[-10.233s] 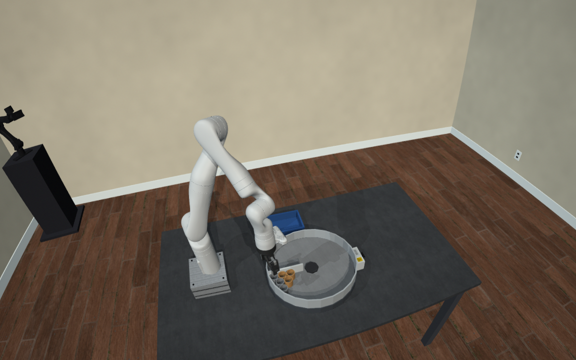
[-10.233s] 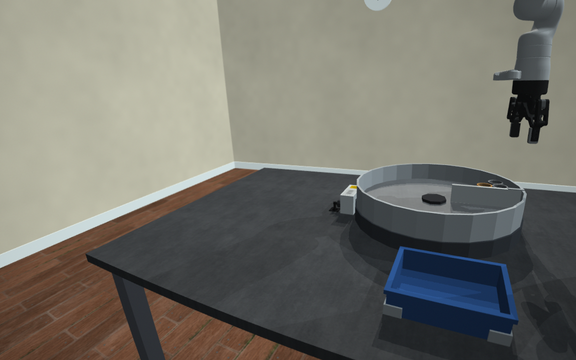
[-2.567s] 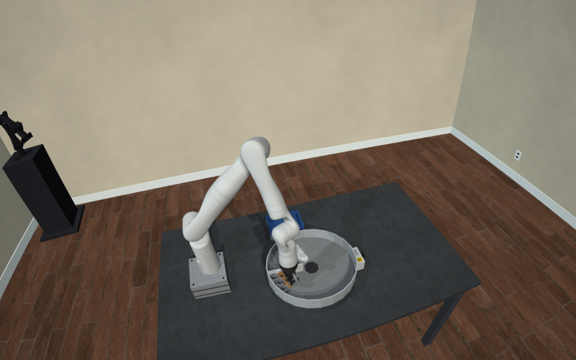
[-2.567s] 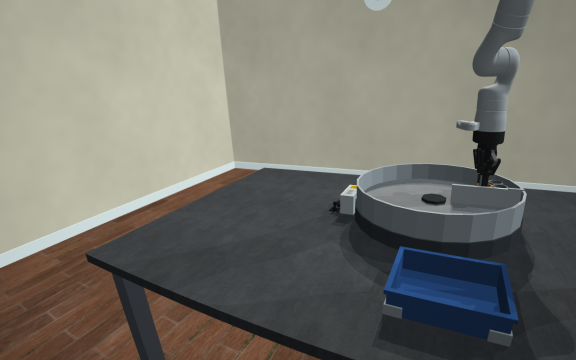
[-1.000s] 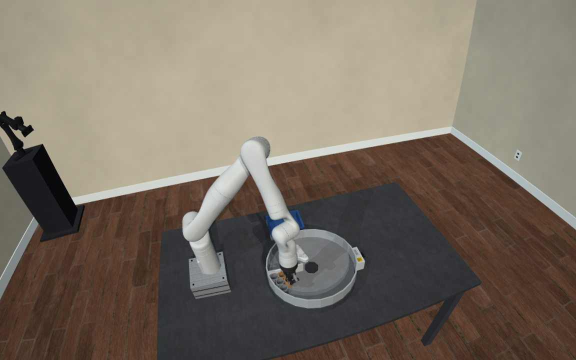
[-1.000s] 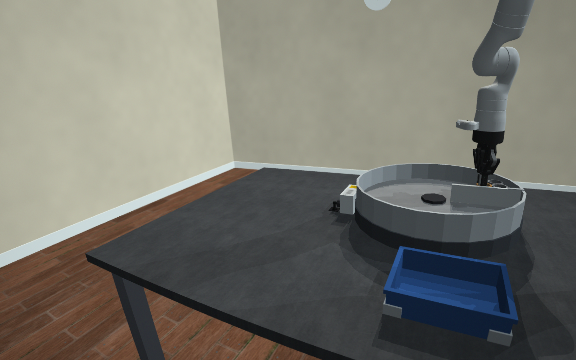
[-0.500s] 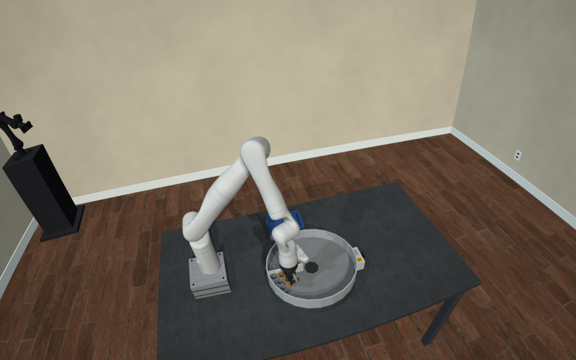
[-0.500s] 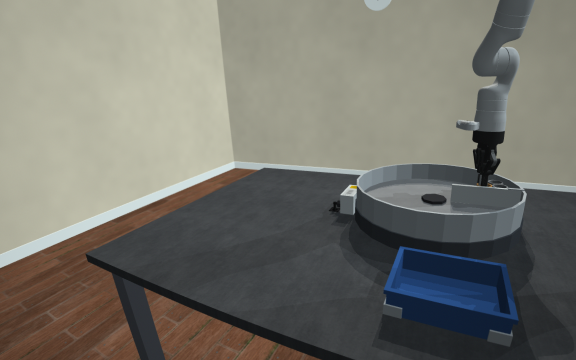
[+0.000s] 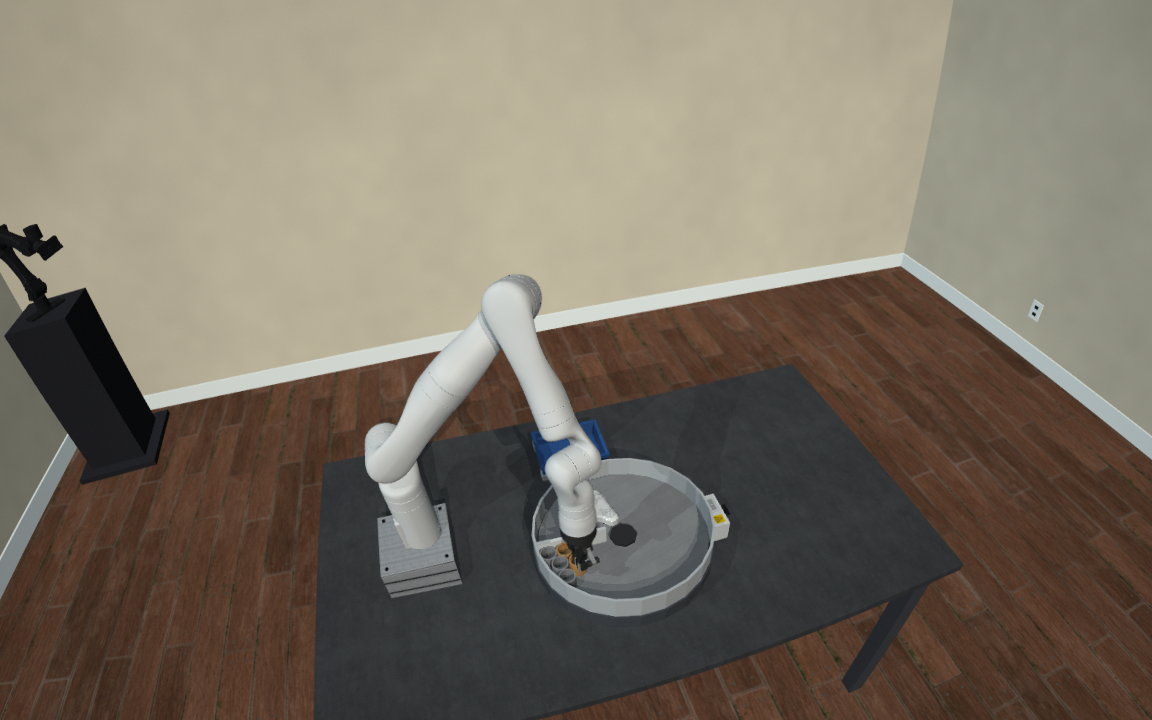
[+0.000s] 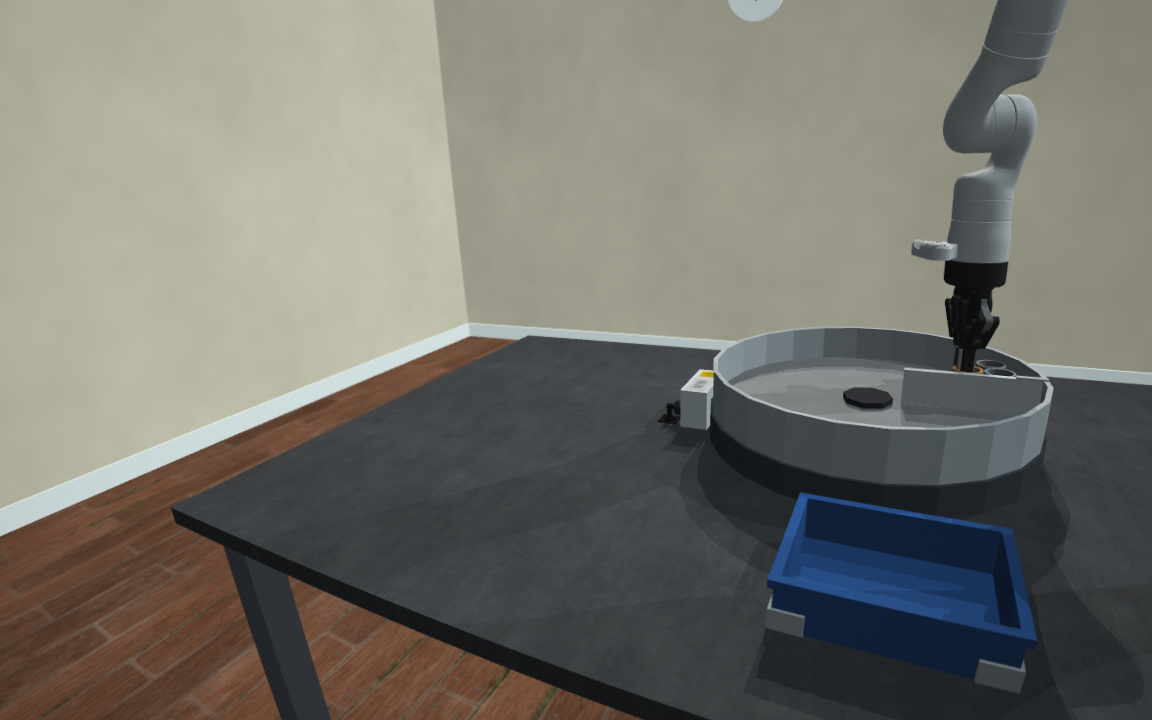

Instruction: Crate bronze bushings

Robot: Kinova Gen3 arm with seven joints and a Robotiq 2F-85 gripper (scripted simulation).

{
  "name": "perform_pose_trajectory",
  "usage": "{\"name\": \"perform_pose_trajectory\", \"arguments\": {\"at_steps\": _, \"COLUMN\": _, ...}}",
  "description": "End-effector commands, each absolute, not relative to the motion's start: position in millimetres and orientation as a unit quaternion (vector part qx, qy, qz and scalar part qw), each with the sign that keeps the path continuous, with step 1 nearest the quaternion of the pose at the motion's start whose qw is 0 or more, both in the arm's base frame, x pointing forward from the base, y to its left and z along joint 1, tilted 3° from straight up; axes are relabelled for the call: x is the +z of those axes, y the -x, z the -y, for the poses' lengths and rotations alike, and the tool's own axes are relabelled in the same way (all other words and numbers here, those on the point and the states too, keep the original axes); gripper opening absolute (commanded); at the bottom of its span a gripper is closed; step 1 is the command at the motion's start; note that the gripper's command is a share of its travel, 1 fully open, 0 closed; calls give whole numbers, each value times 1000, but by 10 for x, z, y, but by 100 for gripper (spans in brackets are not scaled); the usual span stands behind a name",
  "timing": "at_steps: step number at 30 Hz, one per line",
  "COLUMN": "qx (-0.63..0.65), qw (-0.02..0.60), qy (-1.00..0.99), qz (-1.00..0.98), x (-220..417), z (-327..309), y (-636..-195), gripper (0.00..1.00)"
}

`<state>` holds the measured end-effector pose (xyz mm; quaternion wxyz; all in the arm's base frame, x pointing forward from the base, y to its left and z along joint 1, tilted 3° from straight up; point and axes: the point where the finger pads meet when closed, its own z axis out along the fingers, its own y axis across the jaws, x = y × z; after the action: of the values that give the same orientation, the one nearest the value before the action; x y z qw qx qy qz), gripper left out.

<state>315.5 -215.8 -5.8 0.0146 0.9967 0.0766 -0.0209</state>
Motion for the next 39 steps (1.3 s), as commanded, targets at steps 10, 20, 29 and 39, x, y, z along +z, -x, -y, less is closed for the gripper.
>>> {"name": "perform_pose_trajectory", "arguments": {"at_steps": 10, "qx": -20, "qw": 15, "qy": -997, "qz": -77, "x": 22, "z": 2157, "y": -3162, "gripper": 0}}
{"name": "perform_pose_trajectory", "arguments": {"at_steps": 20, "qx": -20, "qw": 15, "qy": -997, "qz": -77, "x": 66, "z": 2156, "y": -3163, "gripper": 0}}
{"name": "perform_pose_trajectory", "arguments": {"at_steps": 29, "qx": -20, "qw": 15, "qy": -997, "qz": -77, "x": 96, "z": 2155, "y": -3165, "gripper": 0}}
{"name": "perform_pose_trajectory", "arguments": {"at_steps": 39, "qx": -20, "qw": 15, "qy": -997, "qz": -76, "x": 171, "z": 2153, "y": -3167, "gripper": 0}}
